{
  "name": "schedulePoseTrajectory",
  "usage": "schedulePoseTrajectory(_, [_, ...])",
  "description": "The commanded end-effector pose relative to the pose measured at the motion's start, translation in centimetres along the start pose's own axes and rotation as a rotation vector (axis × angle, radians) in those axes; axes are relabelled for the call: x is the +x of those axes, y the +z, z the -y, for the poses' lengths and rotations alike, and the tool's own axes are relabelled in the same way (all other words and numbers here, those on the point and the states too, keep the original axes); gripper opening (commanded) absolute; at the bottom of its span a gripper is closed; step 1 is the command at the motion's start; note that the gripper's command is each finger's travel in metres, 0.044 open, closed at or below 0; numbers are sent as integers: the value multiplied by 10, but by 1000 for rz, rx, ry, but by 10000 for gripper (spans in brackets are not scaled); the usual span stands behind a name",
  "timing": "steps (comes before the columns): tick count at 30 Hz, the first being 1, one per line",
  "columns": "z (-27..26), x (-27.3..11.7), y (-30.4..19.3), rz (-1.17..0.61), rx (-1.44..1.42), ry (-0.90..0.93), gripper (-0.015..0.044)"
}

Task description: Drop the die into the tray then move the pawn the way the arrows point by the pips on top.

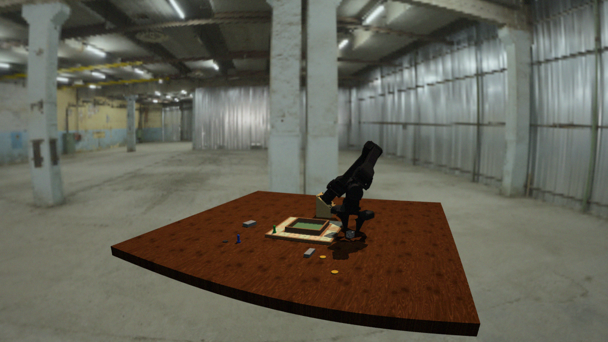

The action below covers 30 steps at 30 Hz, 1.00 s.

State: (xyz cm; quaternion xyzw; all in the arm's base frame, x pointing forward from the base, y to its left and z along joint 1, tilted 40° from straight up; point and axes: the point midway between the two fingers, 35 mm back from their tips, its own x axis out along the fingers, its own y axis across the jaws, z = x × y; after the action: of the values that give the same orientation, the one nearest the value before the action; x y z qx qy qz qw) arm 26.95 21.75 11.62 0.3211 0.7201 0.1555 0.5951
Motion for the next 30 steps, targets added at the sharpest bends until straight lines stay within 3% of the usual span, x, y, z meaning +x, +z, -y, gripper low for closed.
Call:
schedulePoseTrajectory(1, [4, 11, -1, -8, 11, -11, 275])
schedulePoseTrajectory(6, [5, 15, -1, -9, 11, -11, 275])
schedulePoseTrajectory(11, [5, 15, -1, -9, 11, -11, 144])
schedulePoseTrajectory(21, [5, 15, -1, -9, 11, -11, 77])
schedulePoseTrajectory(24, [4, 11, -1, -8, 11, -12, 0])
schedulePoseTrajectory(30, [3, -28, 2, -5, 11, -18, 0])
